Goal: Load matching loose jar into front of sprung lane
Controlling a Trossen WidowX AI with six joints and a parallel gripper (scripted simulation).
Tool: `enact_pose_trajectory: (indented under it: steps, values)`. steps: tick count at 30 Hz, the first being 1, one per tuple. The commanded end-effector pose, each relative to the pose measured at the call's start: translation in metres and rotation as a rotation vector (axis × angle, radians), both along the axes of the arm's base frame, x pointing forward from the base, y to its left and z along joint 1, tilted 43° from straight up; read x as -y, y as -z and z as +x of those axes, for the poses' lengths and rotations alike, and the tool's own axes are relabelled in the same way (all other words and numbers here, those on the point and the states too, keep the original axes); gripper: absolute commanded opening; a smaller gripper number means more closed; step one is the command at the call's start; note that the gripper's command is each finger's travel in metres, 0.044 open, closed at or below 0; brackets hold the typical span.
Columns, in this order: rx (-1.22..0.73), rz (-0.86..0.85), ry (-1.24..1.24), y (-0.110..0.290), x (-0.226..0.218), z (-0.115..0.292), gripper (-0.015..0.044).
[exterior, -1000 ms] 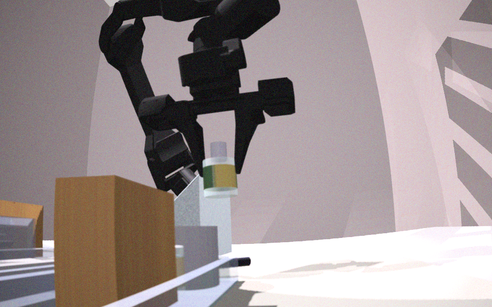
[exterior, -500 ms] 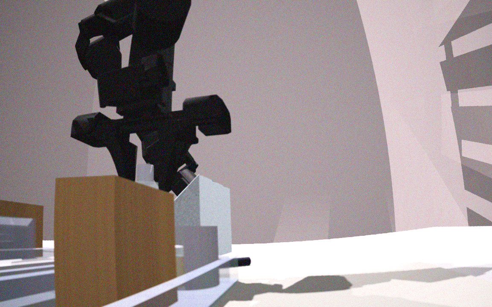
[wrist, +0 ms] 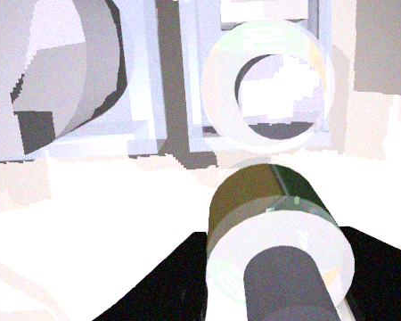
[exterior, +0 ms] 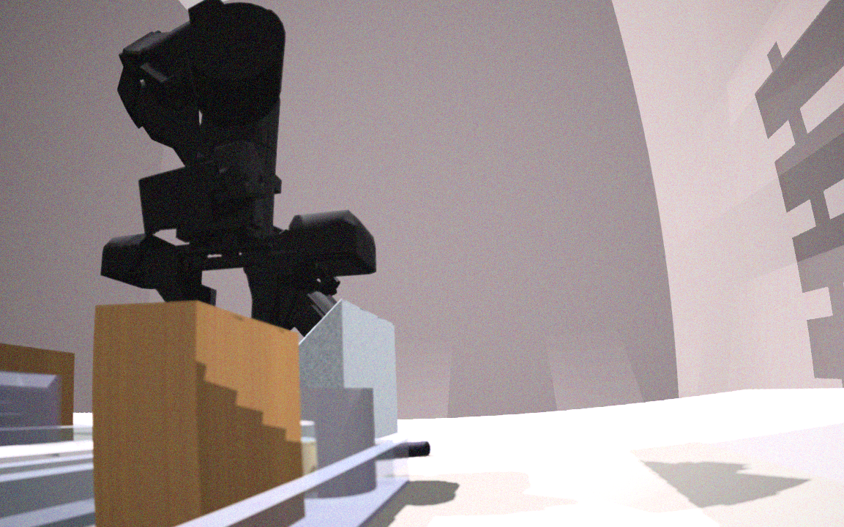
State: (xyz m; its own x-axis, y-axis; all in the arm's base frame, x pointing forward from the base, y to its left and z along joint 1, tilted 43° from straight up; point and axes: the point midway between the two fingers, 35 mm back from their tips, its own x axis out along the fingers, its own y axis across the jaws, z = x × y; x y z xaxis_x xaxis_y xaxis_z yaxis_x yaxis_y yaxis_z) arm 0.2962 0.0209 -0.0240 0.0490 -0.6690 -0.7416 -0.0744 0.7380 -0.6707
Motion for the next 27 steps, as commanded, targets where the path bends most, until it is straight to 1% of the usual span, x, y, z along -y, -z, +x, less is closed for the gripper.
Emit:
enact_pose_trajectory:
  steps: [1, 27]
  values:
    - [-0.002, -0.003, -0.008, 0.002, 0.001, 0.0, 0.0]
    - [-0.001, -0.003, -0.008, 0.002, 0.0, 0.012, 0.0]
